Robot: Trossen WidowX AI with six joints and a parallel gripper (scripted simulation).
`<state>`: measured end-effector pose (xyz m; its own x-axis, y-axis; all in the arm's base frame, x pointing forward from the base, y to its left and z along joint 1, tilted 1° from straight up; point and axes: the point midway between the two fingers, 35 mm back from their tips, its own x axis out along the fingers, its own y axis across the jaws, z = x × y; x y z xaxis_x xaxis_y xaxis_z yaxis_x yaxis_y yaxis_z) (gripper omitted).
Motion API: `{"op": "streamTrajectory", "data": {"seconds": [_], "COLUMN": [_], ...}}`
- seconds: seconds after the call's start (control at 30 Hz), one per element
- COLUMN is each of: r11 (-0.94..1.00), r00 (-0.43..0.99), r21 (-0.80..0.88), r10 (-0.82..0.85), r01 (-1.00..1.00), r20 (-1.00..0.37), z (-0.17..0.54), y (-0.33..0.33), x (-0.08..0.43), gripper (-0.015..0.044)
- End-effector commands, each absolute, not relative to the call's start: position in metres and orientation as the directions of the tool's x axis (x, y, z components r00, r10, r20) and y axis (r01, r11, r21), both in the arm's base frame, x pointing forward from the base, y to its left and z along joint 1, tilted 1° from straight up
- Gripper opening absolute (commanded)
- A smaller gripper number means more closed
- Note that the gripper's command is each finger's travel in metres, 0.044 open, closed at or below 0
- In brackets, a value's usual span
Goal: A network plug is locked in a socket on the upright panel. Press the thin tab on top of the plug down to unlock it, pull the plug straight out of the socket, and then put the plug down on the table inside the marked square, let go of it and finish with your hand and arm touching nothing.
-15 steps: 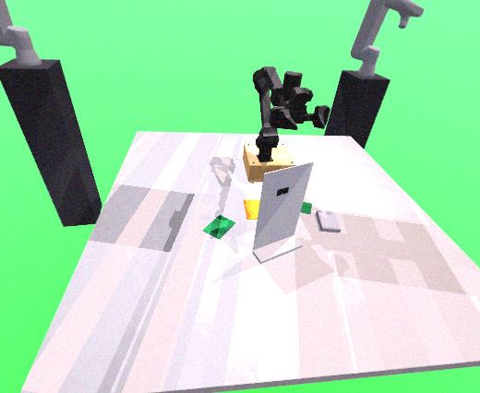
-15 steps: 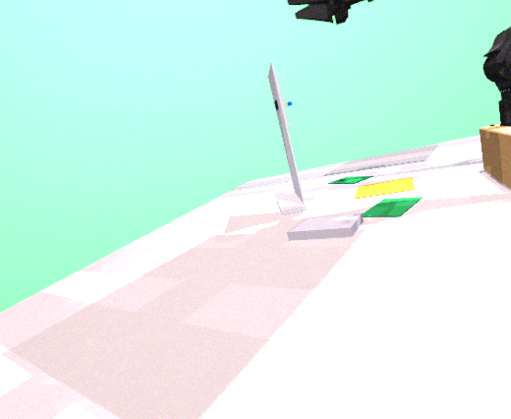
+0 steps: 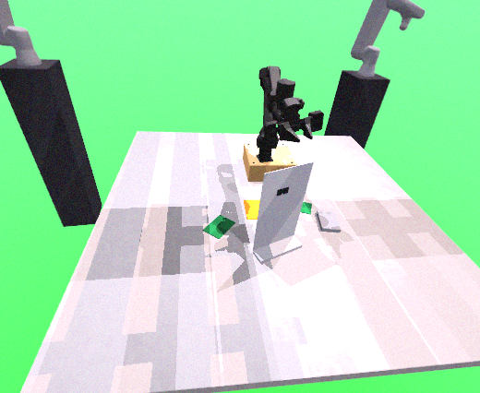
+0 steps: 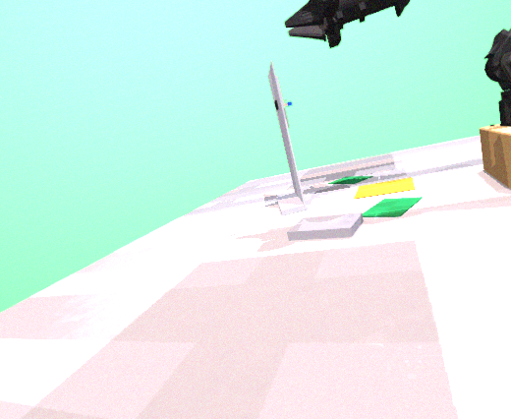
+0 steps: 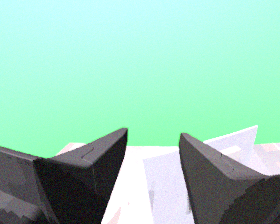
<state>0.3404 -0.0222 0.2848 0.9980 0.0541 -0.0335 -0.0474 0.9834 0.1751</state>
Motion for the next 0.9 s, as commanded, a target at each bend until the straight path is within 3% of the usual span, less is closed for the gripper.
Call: {"op": "streamTrajectory", "data": {"seconds": [0.0,0.87], "r11": [0.957,0.532], "r00": [0.995,0.951], "r21": [0.284,0.842], "r10": [0.078,0.297], "r01": [-0.058,-0.094], "r20": [-0.057,-0.082], "z": [0.270,0.194], "y": [-0.035,-0.110], "x": [0.348,0.339], "gripper": [0.0156,0.0156]}}
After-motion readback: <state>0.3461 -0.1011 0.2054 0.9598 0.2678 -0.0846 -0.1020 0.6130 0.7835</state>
